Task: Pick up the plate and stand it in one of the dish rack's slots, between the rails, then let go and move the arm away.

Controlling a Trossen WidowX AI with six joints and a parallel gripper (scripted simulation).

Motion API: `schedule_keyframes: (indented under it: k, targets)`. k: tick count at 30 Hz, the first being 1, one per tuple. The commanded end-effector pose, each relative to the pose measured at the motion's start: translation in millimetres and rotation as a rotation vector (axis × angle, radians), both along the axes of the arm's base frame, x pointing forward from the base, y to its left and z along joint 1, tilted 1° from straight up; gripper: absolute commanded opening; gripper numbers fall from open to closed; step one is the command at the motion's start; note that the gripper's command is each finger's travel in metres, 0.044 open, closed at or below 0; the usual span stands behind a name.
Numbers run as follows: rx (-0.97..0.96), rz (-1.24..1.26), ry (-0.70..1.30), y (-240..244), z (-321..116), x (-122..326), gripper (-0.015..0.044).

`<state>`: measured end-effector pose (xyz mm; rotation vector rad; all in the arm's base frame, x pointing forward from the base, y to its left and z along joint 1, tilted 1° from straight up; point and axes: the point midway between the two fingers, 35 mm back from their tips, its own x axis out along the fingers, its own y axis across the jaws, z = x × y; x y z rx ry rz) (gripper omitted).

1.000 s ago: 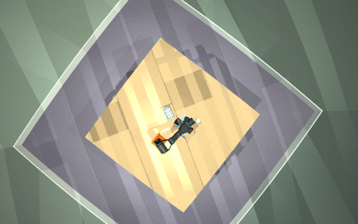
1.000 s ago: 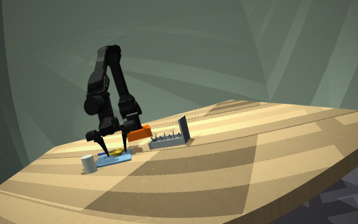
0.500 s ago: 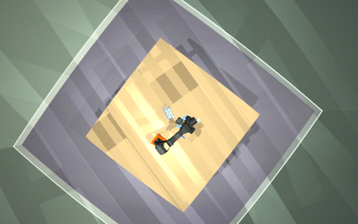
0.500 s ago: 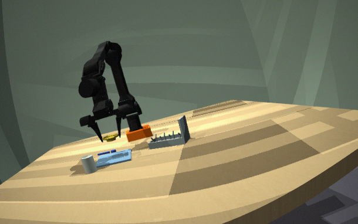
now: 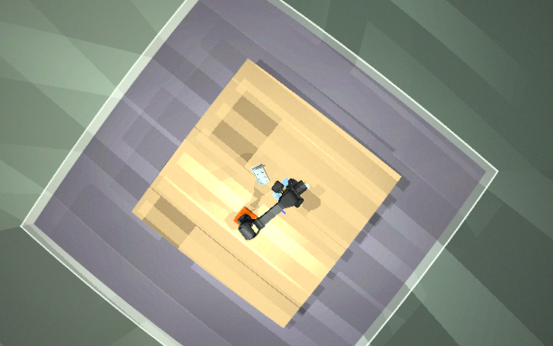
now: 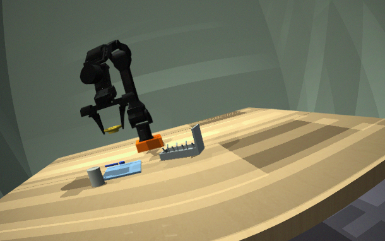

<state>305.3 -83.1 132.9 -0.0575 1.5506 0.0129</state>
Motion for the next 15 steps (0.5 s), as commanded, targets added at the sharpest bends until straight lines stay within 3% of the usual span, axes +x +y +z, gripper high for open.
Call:
schedule_keyframes:
  k: [1,15]
  targets:
    - [-0.002,-0.004,-0.006,0.5,17.3,0.4,0.0000]
    - [-0.002,-0.010,-0.003,3.1,53.0,-1.1,0.0000]
